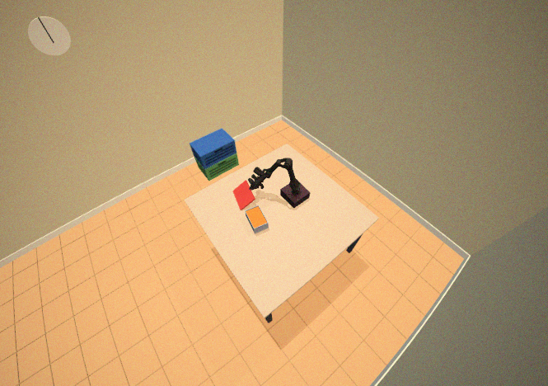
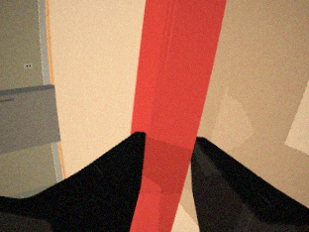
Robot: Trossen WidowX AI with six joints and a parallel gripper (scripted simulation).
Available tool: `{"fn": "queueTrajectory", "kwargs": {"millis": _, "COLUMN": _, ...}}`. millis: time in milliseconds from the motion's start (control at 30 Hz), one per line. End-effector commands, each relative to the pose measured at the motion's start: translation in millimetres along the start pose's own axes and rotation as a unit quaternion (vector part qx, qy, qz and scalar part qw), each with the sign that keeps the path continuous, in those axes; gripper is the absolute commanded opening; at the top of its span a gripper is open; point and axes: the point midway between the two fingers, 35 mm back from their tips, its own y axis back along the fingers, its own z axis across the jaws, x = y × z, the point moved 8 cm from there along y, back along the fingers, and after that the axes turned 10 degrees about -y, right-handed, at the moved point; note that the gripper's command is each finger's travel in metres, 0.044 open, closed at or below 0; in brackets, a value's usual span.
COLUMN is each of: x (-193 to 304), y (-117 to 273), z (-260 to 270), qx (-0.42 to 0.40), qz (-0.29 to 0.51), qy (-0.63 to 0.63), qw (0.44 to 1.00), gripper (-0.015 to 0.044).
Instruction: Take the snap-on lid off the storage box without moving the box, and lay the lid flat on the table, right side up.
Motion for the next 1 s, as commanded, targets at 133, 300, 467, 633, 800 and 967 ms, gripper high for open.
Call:
{"fn": "queueTrajectory", "kwargs": {"millis": 133, "x": 1, "y": -7, "z": -11, "qx": 0.01, "qz": 0.004, "qy": -0.004, "qw": 1.0, "gripper": 0.0}}
{"fn": "queueTrajectory", "kwargs": {"millis": 300, "x": 1, "y": -9, "z": -14, "qx": 0.01, "qz": 0.004, "qy": -0.004, "qw": 1.0, "gripper": 0.0}}
{"fn": "queueTrajectory", "kwargs": {"millis": 467, "x": 1, "y": -12, "z": -17, "qx": 0.01, "qz": 0.004, "qy": -0.004, "qw": 1.0, "gripper": 0.0}}
{"fn": "queueTrajectory", "kwargs": {"millis": 633, "x": 0, "y": -14, "z": -20, "qx": 0.01, "qz": 0.004, "qy": -0.004, "qw": 1.0, "gripper": 0.0}}
{"fn": "queueTrajectory", "kwargs": {"millis": 800, "x": 0, "y": -17, "z": -23, "qx": 0.01, "qz": 0.004, "qy": -0.004, "qw": 1.0, "gripper": 0.0}}
{"fn": "queueTrajectory", "kwargs": {"millis": 967, "x": -1, "y": -19, "z": -26, "qx": 0.01, "qz": 0.004, "qy": -0.004, "qw": 1.0, "gripper": 0.0}}
